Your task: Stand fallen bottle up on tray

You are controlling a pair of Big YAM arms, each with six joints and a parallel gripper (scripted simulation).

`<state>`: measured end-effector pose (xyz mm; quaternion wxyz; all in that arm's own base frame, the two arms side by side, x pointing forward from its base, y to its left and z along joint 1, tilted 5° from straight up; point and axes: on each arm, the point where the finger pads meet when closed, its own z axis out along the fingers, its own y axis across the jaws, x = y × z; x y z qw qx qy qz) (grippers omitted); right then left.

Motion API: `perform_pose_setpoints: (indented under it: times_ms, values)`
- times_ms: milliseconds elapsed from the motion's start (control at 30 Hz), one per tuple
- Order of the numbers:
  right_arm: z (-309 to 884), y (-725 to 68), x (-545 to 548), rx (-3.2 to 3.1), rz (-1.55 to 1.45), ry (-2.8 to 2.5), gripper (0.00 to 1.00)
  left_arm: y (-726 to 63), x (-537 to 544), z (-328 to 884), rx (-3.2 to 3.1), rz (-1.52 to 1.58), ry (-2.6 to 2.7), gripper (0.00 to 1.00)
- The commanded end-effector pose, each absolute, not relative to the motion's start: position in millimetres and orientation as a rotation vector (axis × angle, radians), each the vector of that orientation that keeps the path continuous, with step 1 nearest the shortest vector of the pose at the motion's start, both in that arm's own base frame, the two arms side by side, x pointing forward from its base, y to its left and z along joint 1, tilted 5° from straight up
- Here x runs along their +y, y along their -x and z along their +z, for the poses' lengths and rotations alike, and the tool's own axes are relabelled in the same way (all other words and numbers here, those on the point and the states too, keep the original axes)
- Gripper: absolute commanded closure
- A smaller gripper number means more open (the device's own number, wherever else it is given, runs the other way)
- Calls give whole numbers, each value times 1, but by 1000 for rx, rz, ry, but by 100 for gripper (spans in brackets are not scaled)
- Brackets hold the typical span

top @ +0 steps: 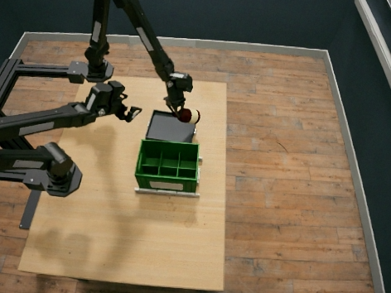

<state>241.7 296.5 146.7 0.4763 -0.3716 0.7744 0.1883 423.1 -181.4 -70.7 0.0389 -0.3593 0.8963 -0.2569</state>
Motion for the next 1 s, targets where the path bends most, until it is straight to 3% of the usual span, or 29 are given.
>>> perform_pose_setpoints:
  times_ms: [0, 233, 500, 733, 967]
  values:
    - [153, -244, 300, 1876, 461, 908, 0, -461, -182, -50, 2660, -954, 1334, 76]
    - [153, -244, 300, 1876, 461, 908, 0, -442, -205, -43, 2680, -1390, 1691, 76]
    - [153, -244, 300, 1876, 461, 908, 0, -417, -187, -49, 2578, -1594, 2148, 76]
    - [153, -244, 300, 1876, 461, 908, 0, -381, -149, -86, 2426, -1509, 2521, 76]
    - [153, -244, 300, 1876, 461, 908, 0, -388, -152, -80, 2458, -1543, 2429, 76]
